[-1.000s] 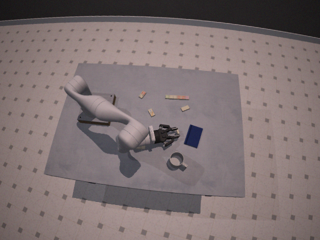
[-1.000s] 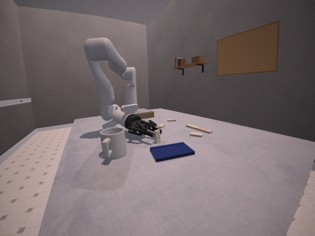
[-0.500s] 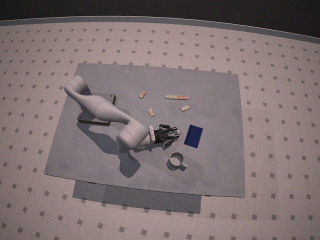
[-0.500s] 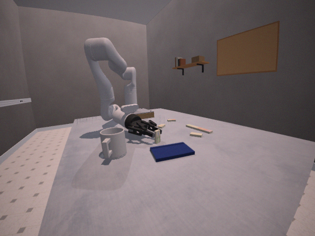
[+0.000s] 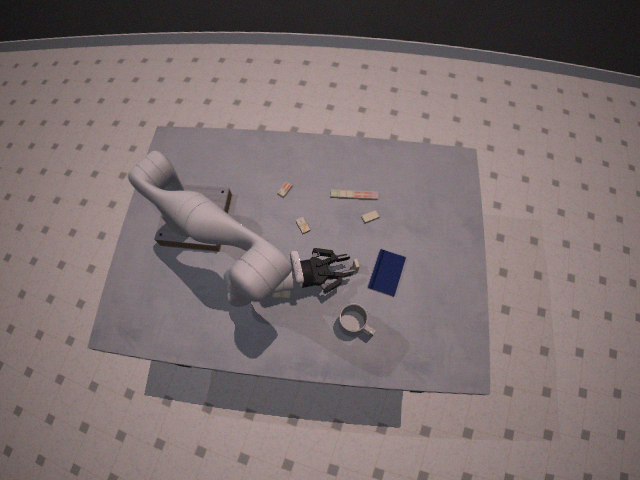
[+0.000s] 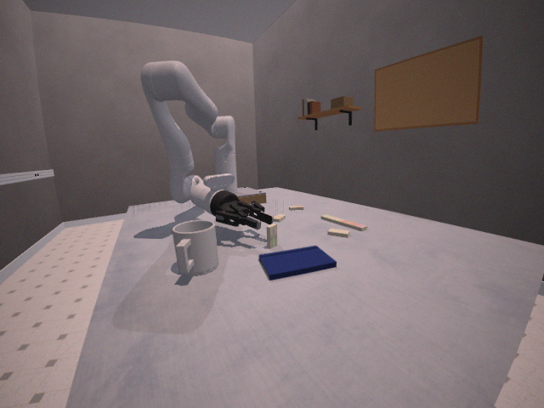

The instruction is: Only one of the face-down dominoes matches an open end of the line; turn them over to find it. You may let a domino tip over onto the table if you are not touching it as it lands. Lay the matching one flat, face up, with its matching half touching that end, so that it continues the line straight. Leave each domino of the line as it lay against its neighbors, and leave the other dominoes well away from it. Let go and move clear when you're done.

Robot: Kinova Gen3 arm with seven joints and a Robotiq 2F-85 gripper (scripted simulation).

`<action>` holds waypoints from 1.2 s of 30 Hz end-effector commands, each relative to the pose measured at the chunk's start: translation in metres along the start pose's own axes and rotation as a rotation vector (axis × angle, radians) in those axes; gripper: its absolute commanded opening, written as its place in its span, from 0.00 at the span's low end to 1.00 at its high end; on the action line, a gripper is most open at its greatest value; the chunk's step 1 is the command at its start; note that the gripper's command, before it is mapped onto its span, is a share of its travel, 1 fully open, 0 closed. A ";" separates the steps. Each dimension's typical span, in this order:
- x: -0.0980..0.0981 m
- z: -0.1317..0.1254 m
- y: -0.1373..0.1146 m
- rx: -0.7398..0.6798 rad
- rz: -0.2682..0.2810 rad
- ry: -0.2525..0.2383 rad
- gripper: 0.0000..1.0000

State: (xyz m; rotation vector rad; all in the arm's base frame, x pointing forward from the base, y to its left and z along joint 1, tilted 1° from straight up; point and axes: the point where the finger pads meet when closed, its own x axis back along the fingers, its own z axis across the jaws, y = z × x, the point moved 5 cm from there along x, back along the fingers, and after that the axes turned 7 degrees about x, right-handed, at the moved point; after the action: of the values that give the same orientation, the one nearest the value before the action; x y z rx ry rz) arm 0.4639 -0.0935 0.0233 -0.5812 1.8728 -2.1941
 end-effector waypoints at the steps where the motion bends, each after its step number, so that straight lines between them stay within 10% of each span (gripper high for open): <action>1: 0.010 0.001 -0.006 0.001 0.001 -0.001 0.47; 13: 0.045 0.003 -0.027 0.001 0.001 -0.001 0.47; 36: 0.044 0.004 -0.030 0.002 0.000 -0.001 0.47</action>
State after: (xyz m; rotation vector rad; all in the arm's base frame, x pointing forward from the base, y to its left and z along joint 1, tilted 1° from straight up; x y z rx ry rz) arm 0.4281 -0.1089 0.0590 -0.5832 1.8714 -2.1939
